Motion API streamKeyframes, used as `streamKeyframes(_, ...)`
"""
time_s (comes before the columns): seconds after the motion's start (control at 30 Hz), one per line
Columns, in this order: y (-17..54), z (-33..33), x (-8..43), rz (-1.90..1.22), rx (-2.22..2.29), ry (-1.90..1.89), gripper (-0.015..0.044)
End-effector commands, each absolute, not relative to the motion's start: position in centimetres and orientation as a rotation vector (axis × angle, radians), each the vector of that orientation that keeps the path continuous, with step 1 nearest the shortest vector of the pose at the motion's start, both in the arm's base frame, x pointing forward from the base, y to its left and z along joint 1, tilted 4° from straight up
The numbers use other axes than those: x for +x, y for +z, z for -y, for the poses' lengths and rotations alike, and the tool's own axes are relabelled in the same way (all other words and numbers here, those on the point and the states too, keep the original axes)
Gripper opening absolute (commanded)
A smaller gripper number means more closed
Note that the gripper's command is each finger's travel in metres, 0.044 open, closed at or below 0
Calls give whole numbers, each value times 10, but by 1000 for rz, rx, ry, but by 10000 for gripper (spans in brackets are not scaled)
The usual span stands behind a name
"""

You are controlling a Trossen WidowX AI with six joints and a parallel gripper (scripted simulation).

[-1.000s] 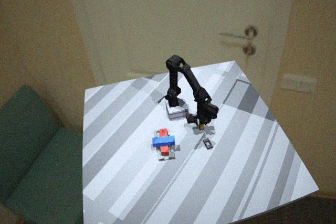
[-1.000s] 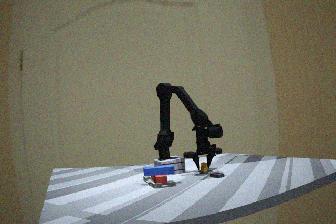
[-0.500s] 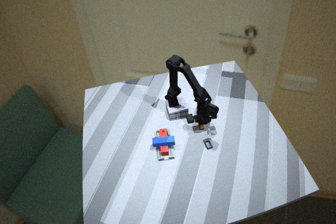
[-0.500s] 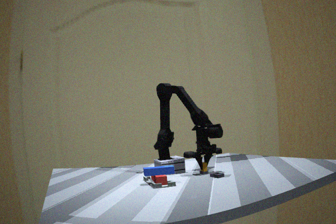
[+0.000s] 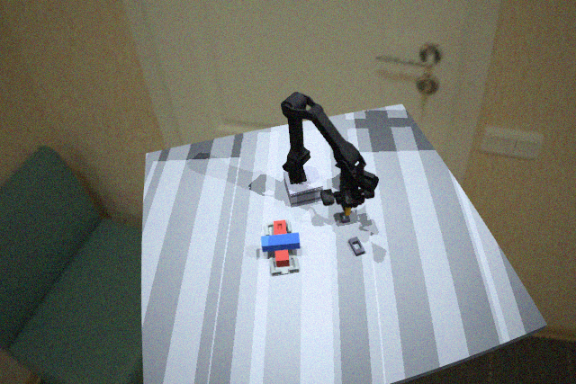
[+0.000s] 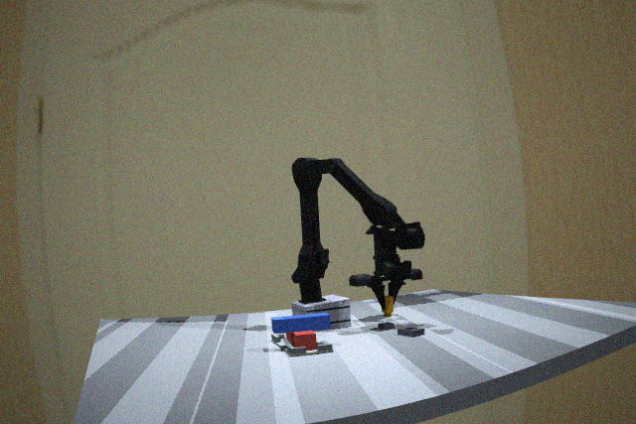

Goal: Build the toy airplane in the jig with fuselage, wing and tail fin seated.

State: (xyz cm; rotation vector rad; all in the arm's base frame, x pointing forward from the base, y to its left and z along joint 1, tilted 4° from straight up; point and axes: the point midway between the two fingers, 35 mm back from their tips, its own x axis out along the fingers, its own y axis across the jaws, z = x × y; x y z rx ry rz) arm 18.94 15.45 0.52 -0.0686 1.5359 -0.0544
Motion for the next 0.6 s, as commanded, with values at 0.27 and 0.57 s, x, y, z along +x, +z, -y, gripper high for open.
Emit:
streamKeyframes(0.27, 42, -158, 192, -1538, -64, -45, 0)
streamKeyframes(0.57, 70, -158, 190, -1542, -63, -36, 0)
